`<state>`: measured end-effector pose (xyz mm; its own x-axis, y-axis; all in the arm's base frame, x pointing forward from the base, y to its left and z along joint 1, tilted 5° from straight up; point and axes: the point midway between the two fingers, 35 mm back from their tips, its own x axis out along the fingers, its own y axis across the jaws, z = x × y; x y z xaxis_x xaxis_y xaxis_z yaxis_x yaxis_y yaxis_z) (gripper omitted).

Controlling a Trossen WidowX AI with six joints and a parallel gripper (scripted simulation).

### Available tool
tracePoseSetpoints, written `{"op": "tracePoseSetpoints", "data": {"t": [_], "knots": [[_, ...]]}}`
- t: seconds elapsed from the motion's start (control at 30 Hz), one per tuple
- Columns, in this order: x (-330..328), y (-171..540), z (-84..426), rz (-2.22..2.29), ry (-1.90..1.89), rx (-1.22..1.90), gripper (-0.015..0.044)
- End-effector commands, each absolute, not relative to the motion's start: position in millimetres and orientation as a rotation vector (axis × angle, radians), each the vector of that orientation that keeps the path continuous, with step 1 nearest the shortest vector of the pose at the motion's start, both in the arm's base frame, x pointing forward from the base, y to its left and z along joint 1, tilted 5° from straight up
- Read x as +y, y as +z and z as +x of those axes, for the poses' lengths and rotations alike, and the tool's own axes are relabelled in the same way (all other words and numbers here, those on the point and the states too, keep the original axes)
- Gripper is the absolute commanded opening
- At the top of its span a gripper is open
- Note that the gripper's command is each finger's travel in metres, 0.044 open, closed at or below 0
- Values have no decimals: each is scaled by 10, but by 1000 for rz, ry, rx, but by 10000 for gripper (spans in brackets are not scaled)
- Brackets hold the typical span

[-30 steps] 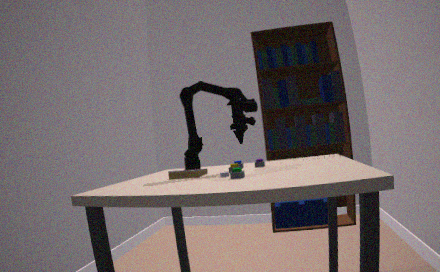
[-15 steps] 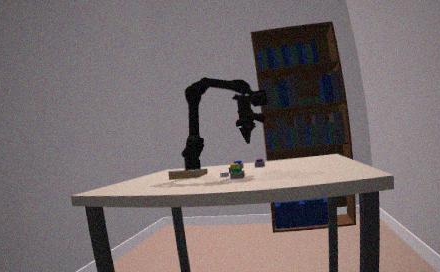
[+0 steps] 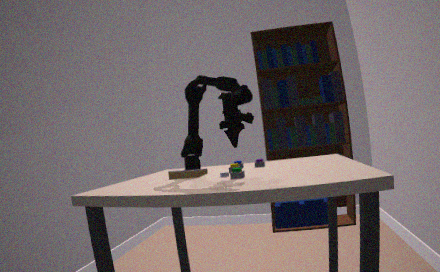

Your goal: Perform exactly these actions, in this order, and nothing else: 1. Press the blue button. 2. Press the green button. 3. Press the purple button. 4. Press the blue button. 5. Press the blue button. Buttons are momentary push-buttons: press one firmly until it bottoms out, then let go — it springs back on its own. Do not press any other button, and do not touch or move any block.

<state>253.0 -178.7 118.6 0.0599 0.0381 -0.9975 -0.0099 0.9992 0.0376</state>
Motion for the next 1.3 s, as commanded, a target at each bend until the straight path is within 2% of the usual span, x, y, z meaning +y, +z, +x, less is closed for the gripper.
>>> {"op": "tracePoseSetpoints", "data": {"t": [0.0, 1.27], "knots": [[-1749, 754, 2523, 31, 61, 1532, 20], [-1716, 330, 2529, 31, 61, 1532, 20]]}}
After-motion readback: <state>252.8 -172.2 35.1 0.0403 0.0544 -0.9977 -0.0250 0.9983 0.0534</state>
